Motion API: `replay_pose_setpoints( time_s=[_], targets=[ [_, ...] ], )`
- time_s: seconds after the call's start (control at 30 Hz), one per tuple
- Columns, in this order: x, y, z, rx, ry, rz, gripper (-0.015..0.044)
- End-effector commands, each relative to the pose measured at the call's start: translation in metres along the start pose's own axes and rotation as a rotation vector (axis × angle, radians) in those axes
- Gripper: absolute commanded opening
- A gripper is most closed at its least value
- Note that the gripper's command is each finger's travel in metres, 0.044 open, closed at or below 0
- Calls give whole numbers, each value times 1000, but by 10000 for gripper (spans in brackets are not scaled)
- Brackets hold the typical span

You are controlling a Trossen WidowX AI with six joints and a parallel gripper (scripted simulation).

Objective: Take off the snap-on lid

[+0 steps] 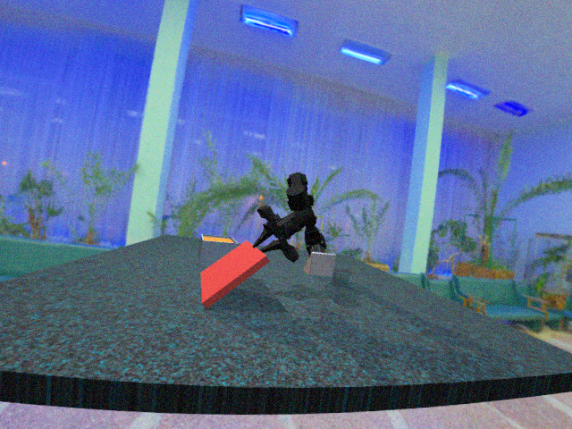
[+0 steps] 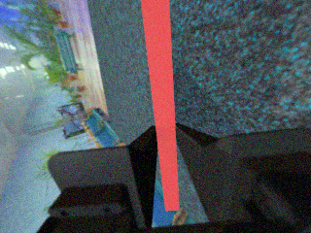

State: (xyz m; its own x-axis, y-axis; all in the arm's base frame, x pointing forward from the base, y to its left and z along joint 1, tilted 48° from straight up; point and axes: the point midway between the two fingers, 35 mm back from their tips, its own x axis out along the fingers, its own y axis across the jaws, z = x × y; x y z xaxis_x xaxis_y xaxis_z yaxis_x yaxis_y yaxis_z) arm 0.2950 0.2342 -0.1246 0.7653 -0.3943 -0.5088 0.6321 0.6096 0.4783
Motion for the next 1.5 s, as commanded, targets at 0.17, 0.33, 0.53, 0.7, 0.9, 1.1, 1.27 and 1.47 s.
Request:
replay_pose_setpoints(
  time_s=[0.17, 0.33, 0.53, 0.7, 0.9, 1.1, 1.27, 1.47],
  targets=[
    [5, -6, 1, -6, -4, 1, 0],
    [7, -9, 1, -6, -5, 2, 0],
    [11, -13, 1, -7, -5, 2, 0],
    [13, -16, 1, -7, -5, 2, 0],
    [16, -20, 1, -7, -5, 2, 0],
    [19, -23, 1, -7, -5, 2, 0],
    [22, -26, 1, -7, -5, 2, 0],
    [25, -30, 1, -7, -5, 2, 0]
  ],
)
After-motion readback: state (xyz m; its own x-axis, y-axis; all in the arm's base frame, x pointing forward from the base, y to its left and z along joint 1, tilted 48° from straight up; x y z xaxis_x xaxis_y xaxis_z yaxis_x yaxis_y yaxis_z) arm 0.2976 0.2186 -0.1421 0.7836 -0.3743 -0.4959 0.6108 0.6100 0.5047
